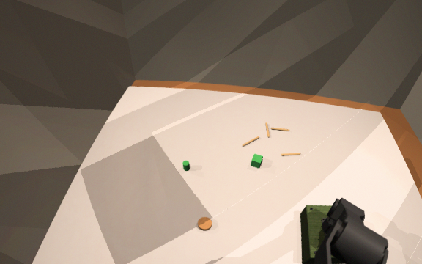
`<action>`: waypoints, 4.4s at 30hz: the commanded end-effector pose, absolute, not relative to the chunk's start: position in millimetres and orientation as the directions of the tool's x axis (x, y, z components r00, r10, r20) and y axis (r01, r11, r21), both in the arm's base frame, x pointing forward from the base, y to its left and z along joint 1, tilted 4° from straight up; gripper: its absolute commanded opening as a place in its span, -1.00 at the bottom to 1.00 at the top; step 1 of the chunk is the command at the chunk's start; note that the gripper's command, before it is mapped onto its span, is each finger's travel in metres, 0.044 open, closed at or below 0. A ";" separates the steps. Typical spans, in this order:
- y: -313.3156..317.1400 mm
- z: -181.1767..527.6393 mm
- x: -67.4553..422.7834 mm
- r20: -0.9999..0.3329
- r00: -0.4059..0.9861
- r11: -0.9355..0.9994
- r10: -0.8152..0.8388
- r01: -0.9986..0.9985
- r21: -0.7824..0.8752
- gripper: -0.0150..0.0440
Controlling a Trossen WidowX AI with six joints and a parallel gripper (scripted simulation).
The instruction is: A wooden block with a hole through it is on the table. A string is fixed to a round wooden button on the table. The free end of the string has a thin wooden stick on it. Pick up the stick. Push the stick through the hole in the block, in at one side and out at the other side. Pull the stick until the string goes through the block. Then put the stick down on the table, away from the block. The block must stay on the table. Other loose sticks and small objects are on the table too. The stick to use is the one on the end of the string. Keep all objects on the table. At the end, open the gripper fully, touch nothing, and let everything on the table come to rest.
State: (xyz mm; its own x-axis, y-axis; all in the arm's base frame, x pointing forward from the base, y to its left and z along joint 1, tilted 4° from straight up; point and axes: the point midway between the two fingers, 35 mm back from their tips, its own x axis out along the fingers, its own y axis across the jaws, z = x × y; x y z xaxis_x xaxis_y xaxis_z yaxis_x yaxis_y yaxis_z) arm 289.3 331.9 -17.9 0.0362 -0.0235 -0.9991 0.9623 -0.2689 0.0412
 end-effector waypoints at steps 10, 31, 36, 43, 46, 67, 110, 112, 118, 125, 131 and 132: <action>324.8 -20.4 288.4 -0.999 0.035 -0.265 -0.032 0.963 0.042 -0.49; 299.6 -19.6 283.3 -0.999 0.034 -0.265 -0.035 0.963 0.042 -0.49; 293.5 -19.6 281.7 -0.999 0.034 -0.265 -0.036 0.963 0.042 -0.49; 284.9 -19.6 279.3 -0.999 0.034 -0.265 -0.037 0.963 0.042 -0.49; 281.1 -19.6 278.1 -0.999 0.034 -0.265 -0.037 0.963 0.042 -0.49; 255.8 -20.5 269.1 -0.999 0.033 -0.265 -0.040 0.963 0.042 -0.49; 229.0 -22.4 260.5 -0.999 0.033 -0.265 -0.040 0.963 0.042 -0.49; 227.3 -22.4 260.0 -0.999 0.033 -0.265 -0.040 0.963 0.042 -0.49; 222.2 -22.2 258.6 -0.999 0.032 -0.265 -0.041 0.963 0.042 -0.49; 216.3 -22.1 256.9 -0.999 0.032 -0.265 -0.041 0.963 0.042 -0.49; 211.2 -21.9 255.5 -0.999 0.032 -0.265 -0.042 0.963 0.042 -0.49; 210.4 -21.9 255.3 -0.999 0.032 -0.265 -0.042 0.963 0.042 -0.49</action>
